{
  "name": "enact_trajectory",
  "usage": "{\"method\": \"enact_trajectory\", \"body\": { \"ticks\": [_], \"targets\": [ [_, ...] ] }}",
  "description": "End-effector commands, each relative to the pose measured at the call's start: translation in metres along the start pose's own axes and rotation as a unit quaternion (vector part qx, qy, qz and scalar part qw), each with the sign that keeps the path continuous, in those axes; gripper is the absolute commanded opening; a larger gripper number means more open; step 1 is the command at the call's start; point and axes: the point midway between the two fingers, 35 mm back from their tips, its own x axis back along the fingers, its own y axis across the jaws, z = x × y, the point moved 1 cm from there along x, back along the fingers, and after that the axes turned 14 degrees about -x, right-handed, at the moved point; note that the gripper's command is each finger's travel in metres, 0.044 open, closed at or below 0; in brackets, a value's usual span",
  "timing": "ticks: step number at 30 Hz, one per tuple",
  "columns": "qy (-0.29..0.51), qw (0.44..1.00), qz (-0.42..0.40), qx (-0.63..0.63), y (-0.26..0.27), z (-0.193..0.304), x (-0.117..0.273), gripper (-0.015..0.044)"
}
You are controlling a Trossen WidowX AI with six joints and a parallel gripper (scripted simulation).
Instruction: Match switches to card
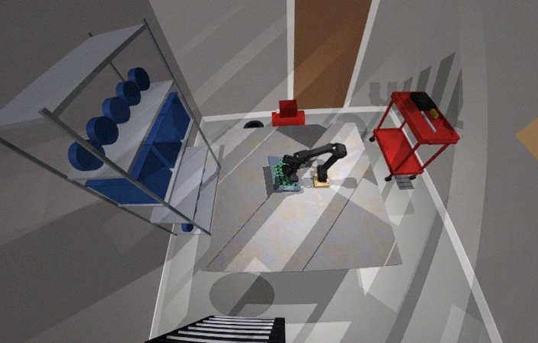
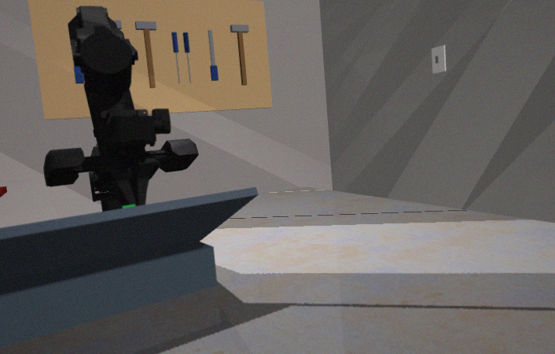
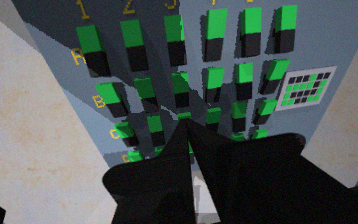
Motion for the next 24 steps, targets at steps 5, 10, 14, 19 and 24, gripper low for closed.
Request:
{"method": "enact_trajectory", "body": {
  "ticks": [5,10,14,19,24],
  "targets": [
    [0.0,1.0,0.003,-0.002,-0.0007,0.0003,-0.0009,0.0],
    [0.0,1.0,0.003,-0.002,-0.0007,0.0002,-0.0016,0.0],
    [0.0,1.0,0.003,-0.002,-0.0007,0.0002,-0.0021,0.0],
    [0.0,1.0,0.003,-0.002,-0.0007,0.0002,-0.0028,0.0],
    [0.0,1.0,0.003,-0.002,-0.0007,0.0002,-0.0034,0.0]
  ]
}}
